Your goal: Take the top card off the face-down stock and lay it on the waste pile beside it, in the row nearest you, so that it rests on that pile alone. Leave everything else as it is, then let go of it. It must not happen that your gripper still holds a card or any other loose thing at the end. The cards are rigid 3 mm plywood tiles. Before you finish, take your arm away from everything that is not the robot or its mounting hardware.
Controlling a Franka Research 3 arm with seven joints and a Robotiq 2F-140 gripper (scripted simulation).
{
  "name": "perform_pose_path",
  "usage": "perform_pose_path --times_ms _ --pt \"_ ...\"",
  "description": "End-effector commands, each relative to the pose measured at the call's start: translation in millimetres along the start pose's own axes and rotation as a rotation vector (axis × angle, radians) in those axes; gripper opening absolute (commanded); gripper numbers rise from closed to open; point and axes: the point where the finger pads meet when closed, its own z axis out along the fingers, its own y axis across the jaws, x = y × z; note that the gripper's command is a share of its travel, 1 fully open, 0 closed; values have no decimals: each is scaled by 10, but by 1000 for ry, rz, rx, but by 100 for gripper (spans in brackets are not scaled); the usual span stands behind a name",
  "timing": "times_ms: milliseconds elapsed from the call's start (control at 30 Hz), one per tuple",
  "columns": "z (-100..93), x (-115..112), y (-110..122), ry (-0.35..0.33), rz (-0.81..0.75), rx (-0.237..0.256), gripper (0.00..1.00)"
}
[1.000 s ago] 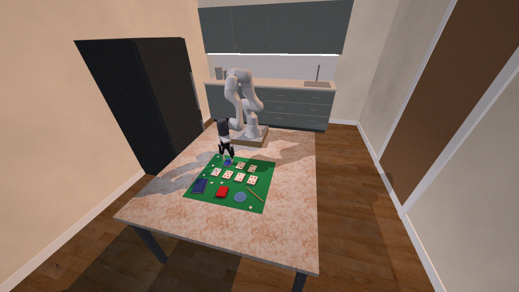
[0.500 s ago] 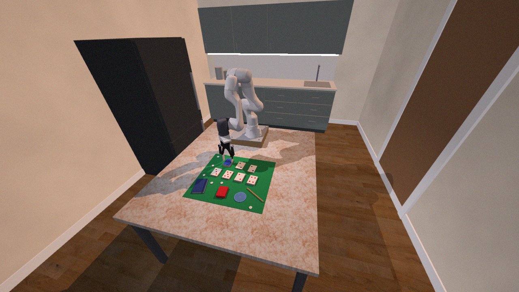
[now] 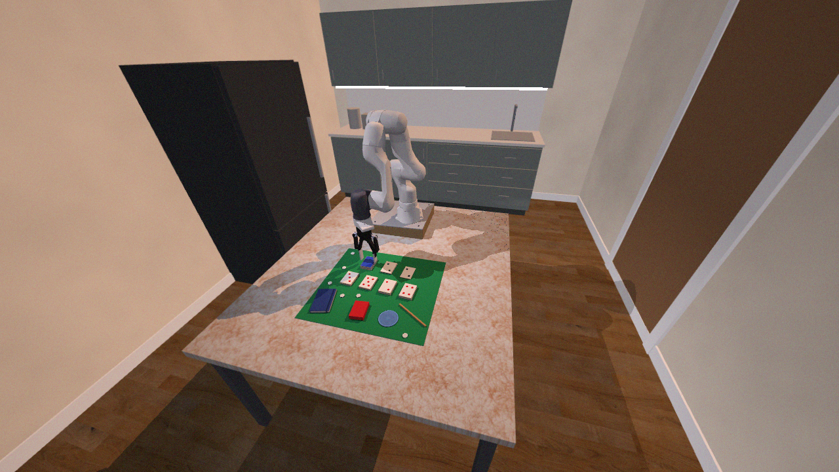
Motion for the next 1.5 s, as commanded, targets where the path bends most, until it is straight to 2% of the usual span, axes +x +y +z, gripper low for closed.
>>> perform_pose_path --times_ms 0,467,500,1400,1433,1467 --pt "-11 10 2 5 -8 -1 50" --pt "-11 10 2 5 -8 -1 50" --pt "-11 10 2 5 -8 -1 42" --pt "-11 10 2 5 -8 -1 42" --pt "-11 10 2 5 -8 -1 50" --pt "-11 10 2 5 -8 -1 50"
